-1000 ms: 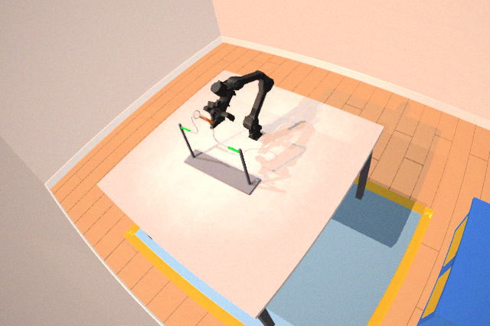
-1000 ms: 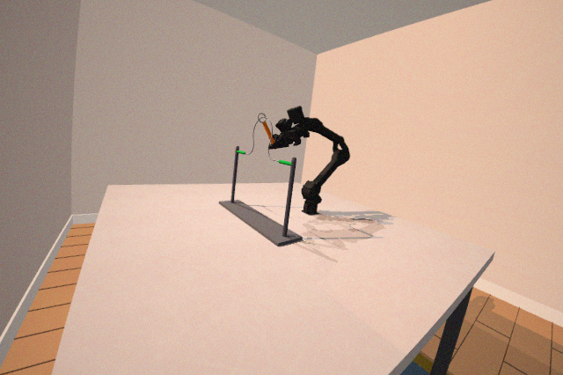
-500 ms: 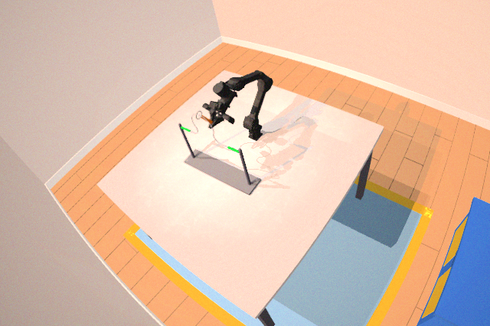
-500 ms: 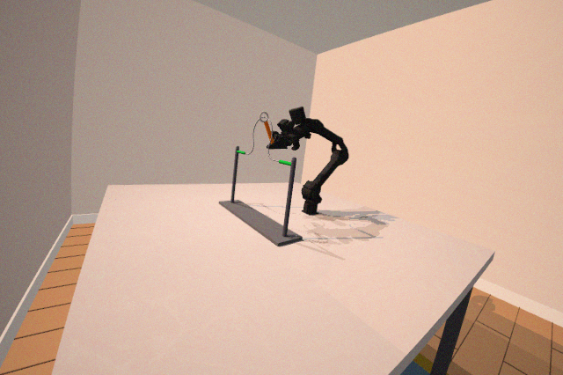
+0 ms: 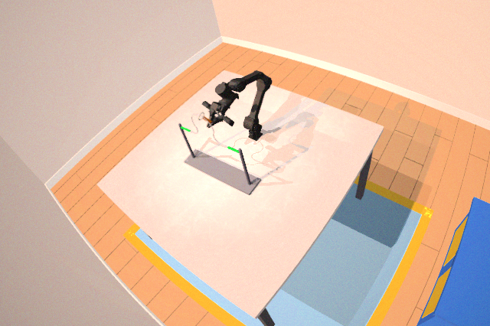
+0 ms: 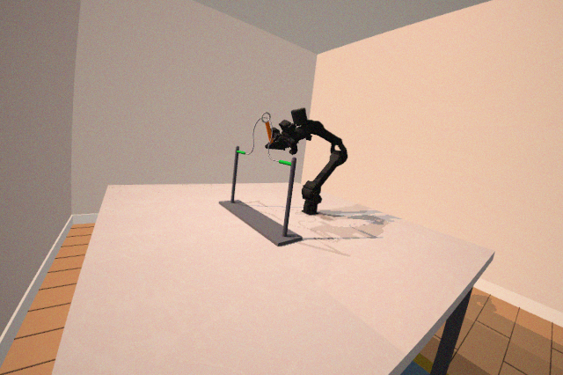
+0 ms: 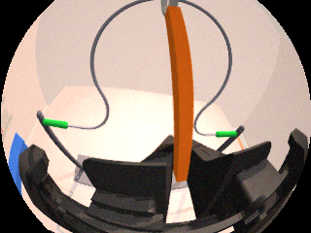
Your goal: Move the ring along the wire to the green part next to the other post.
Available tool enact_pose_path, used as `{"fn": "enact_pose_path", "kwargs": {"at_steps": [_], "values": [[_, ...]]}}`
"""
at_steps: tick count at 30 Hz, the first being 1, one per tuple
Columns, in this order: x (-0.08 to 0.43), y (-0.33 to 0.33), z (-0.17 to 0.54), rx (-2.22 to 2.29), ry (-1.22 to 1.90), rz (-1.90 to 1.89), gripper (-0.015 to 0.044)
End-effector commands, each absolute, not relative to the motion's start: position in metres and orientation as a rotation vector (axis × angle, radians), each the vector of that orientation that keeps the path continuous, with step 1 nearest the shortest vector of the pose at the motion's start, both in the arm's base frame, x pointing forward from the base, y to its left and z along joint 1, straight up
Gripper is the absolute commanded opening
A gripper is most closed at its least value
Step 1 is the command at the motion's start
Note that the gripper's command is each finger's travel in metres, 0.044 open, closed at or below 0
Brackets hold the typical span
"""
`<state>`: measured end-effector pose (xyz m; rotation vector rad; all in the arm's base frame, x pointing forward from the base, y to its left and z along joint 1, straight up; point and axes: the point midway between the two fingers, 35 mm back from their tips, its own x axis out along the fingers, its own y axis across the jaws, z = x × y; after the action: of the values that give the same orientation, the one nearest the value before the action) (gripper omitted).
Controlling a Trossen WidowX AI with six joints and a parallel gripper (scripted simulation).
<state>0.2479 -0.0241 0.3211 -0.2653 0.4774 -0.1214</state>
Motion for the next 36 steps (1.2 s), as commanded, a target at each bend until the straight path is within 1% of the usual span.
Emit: {"fn": "enact_pose_path", "kwargs": {"at_steps": [1,36], "values": [[0.248,-0.027,0.321,-0.332,0.469,-0.142,-0.0150],[0.249,-0.044,0.331,-0.835,0.395,-0.275,-0.0150]]}}
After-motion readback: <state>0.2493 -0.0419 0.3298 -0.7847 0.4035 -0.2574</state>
